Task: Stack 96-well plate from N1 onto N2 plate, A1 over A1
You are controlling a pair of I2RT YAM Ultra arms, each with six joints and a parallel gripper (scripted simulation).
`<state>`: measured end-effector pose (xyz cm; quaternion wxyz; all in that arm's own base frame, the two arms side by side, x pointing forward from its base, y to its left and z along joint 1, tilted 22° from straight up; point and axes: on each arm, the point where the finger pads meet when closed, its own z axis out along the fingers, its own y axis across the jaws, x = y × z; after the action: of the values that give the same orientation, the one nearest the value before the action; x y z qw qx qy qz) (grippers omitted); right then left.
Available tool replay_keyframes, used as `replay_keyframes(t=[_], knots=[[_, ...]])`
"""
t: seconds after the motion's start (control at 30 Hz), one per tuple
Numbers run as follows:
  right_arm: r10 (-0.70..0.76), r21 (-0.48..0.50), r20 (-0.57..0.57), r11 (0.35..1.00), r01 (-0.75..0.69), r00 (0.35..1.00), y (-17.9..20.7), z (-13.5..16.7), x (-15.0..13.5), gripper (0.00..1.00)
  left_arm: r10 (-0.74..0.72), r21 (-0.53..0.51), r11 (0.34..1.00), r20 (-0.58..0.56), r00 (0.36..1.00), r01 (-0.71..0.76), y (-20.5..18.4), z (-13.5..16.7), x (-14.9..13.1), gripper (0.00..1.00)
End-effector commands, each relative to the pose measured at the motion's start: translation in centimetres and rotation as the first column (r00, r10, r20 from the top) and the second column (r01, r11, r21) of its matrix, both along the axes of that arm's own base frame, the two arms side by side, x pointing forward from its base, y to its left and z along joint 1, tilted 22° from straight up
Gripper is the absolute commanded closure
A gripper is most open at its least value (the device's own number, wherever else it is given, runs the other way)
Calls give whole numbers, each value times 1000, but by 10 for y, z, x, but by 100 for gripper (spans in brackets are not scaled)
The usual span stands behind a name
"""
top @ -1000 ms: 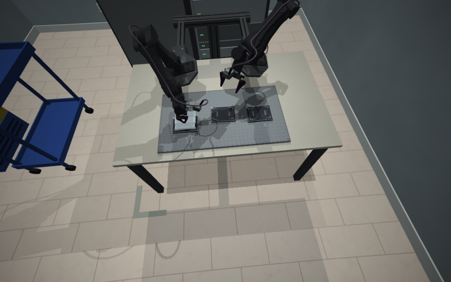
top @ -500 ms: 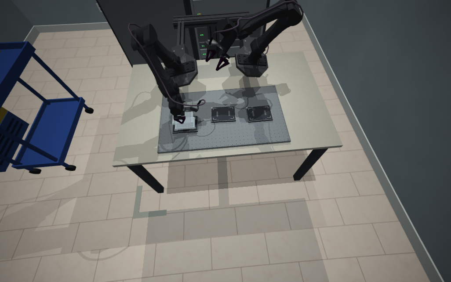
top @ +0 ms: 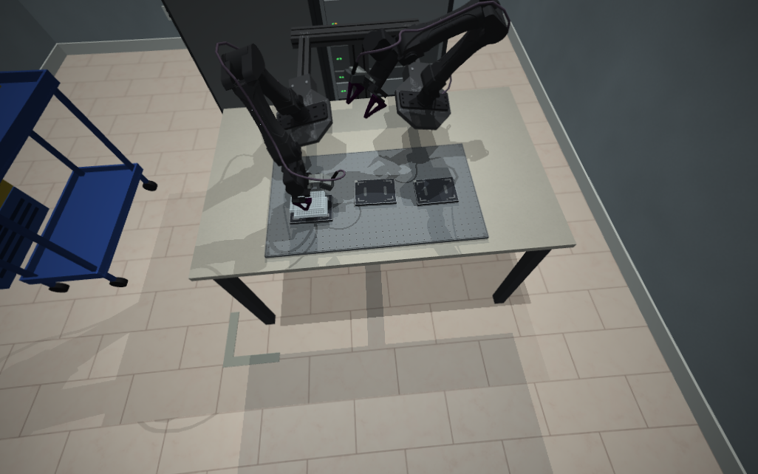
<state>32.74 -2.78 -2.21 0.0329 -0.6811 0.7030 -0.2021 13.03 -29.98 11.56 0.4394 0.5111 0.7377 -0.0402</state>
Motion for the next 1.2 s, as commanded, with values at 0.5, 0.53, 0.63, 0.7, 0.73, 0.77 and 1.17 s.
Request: replay_keyframes(t=[0.5,0.53,0.63,0.7,0.73,0.77,1.17], knots=[[5,3,-24,1000,-5,1000,-1,-14,-3,21,0,-44,999,14,1000,1,-7,16,-1,0],[5,3,-24,1000,-5,1000,-1,-14,-3,21,0,-44,999,14,1000,1,-7,16,-1,0],[5,3,-24,1000,-5,1000,-1,-14,-3,21,0,-44,999,14,1000,1,-7,16,-1,0],[3,2,-21,1000,-3,1000,-1,-12,-2,21,0,-44,999,14,1000,1,-7,16,-1,0],[3,2,-16,1000,-3,1000,0,-8,1,21,0,-44,999,14,1000,1,-7,16,-1,0],[4,3,-6,1000,-4,1000,0,-7,5,21,0,-44,999,14,1000,1,-7,16,-1,0],[19,11,5,1000,-19,1000,-1,-22,13,21,0,-44,999,14,1000,1,-7,16,-1,0]])
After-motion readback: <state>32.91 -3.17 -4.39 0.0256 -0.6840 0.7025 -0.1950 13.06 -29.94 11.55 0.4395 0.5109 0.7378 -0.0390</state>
